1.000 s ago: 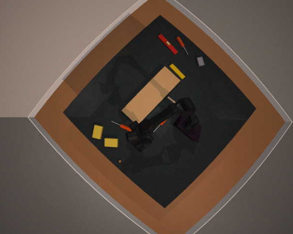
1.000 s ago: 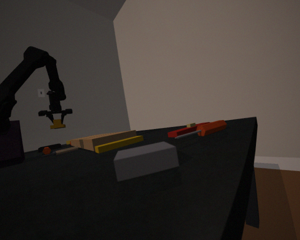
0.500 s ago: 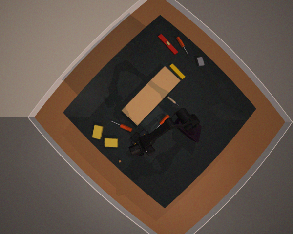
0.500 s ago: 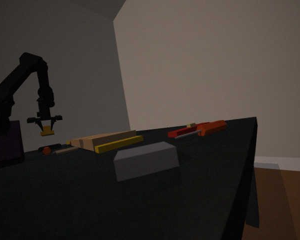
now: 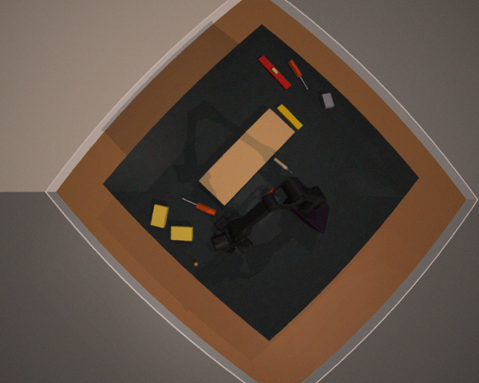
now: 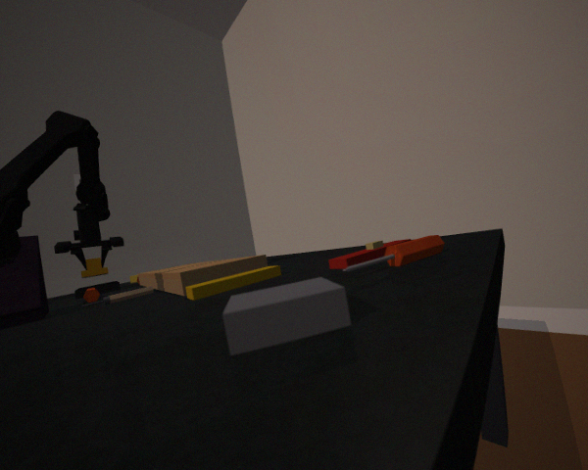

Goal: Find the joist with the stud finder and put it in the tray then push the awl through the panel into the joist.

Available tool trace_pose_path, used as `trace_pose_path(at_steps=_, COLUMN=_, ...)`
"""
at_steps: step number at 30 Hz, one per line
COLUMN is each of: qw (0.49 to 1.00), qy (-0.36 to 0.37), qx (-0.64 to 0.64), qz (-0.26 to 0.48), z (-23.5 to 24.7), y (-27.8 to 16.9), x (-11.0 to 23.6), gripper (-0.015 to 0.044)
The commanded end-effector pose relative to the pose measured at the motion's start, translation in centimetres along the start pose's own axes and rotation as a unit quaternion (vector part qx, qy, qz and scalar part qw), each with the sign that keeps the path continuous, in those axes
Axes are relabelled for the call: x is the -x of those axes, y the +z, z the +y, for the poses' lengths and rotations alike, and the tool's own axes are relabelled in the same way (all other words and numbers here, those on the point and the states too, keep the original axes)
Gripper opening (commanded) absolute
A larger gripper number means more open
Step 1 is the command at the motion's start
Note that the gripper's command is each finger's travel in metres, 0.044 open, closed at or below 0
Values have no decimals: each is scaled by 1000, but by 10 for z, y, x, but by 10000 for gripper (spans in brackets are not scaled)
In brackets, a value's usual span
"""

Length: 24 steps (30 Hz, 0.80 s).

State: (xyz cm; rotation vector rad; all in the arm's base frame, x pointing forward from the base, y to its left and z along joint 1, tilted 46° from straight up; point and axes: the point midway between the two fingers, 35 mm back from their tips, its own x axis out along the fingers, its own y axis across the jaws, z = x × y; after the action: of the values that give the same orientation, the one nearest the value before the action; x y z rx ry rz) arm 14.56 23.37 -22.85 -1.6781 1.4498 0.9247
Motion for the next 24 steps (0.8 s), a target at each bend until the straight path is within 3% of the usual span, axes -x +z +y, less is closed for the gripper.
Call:
trace_pose_path(at_steps=1, qw=1000, qy=-4, qx=2, qz=-3, z=-2, y=-1, x=-9, gripper=0)
trace_pose_path(at_steps=24, qw=1000, qy=-5, qx=2, qz=-2, z=-1, y=-15, x=-51, gripper=0)
